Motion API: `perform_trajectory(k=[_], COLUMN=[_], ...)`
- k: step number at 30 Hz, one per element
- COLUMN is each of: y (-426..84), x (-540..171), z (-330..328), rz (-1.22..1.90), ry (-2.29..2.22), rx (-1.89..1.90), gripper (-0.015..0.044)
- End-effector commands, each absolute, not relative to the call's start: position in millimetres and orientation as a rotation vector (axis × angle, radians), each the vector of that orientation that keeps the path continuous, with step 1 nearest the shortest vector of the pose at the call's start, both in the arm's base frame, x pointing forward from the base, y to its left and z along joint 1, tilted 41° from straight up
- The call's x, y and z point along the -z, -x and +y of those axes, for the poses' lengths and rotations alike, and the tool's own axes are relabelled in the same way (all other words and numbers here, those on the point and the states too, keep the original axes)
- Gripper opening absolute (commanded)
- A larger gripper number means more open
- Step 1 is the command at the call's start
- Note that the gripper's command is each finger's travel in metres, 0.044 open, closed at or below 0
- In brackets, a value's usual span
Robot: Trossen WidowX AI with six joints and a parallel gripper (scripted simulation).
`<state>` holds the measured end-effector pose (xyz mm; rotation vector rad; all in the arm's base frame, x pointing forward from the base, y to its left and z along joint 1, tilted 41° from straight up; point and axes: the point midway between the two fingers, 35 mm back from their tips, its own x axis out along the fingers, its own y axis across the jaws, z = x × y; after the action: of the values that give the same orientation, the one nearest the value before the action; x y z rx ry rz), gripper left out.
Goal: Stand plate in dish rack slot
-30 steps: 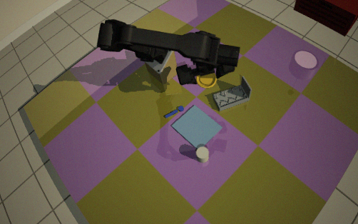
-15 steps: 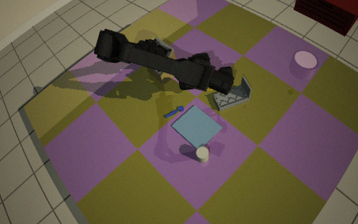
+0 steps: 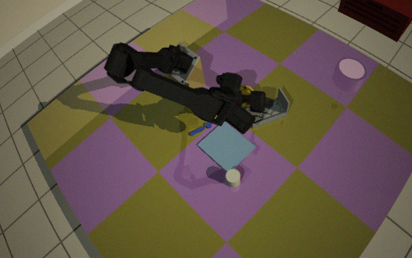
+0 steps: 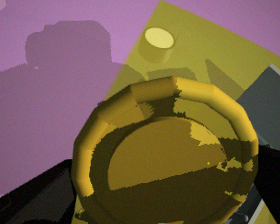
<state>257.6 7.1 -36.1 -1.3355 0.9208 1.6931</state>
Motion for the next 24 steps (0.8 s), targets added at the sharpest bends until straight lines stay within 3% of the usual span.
perform_trajectory(k=[1,24], y=[-259.2,-266.7], x=[41.5,45.3], z=[3.5,-27.9], rz=[0.849,0.514], ry=[1.261,0.987], rx=[-1.629,-1.236], gripper=[0.0000,0.0000])
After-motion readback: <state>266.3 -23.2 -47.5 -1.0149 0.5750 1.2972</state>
